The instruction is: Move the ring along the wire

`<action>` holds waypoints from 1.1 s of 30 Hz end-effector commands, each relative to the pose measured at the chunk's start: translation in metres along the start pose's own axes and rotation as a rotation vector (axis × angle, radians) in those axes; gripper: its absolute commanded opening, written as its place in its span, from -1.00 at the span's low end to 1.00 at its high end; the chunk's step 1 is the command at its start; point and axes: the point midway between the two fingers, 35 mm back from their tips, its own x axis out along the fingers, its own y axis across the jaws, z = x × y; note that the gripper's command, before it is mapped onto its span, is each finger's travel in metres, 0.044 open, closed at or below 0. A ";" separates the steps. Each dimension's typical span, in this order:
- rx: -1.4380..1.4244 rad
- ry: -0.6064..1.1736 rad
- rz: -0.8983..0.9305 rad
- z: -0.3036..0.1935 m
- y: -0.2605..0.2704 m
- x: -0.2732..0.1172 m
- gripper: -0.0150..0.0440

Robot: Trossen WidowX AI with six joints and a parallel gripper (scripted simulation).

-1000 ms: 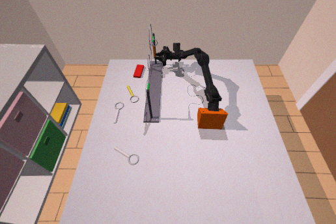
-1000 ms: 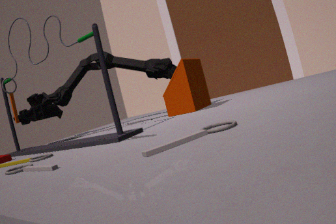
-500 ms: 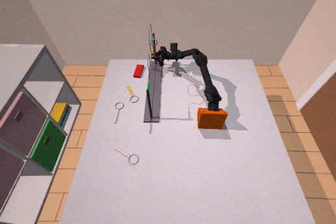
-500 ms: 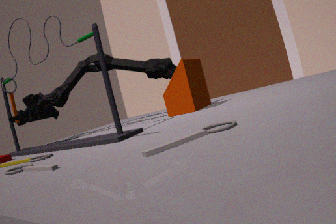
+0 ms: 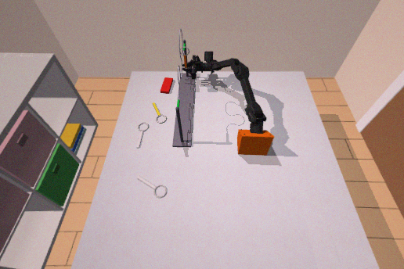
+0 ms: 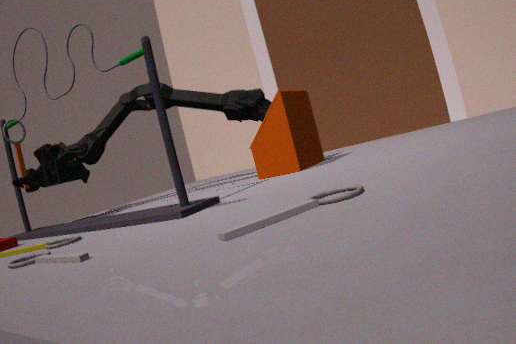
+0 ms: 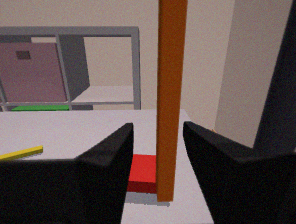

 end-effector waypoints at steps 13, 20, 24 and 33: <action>0.000 0.000 0.000 0.000 0.000 0.000 -0.66; 0.000 0.000 0.000 0.000 0.000 0.000 -1.00; 0.000 0.000 0.000 0.000 0.000 0.000 -1.00; 0.007 -0.002 -0.009 0.021 0.001 0.000 -1.00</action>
